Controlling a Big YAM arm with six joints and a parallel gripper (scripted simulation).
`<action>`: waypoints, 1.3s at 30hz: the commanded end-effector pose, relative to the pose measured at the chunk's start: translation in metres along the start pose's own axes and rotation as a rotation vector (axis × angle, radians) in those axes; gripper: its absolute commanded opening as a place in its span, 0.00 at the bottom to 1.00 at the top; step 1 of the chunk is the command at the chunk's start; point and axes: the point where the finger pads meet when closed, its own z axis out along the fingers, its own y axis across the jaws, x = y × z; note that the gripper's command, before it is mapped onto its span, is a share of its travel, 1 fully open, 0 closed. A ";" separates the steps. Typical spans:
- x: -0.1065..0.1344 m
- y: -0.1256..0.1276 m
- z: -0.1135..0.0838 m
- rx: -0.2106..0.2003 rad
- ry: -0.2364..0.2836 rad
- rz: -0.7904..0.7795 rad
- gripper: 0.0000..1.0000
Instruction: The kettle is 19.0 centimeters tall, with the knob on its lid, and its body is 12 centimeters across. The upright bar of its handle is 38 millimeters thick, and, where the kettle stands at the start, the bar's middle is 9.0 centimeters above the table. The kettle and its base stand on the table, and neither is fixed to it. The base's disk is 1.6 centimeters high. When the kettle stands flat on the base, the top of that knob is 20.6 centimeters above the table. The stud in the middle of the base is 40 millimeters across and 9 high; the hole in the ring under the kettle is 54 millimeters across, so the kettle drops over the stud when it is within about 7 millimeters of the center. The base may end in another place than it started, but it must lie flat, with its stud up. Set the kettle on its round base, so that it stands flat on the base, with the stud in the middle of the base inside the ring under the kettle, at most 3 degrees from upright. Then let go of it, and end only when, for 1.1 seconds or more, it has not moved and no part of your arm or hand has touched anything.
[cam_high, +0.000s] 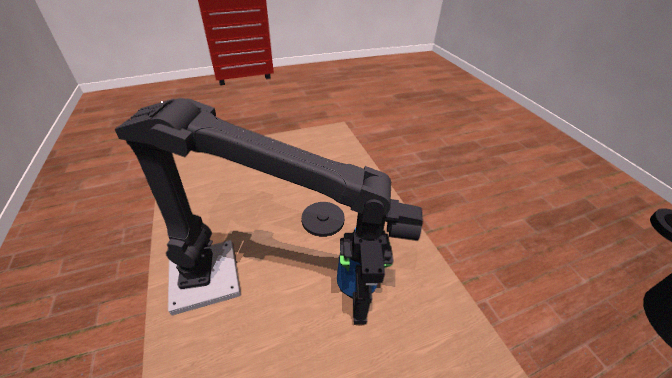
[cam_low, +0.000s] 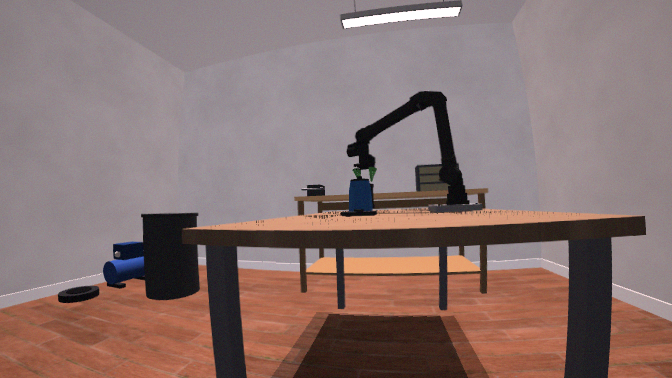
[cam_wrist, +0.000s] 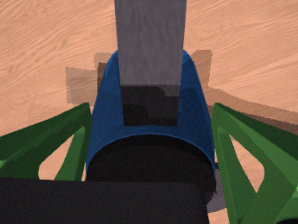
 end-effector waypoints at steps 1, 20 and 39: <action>-0.002 0.023 -0.013 -0.049 -0.012 0.006 0.74; -0.001 0.022 -0.012 -0.045 -0.011 0.005 0.74; 0.000 0.021 -0.011 -0.041 -0.011 0.002 0.74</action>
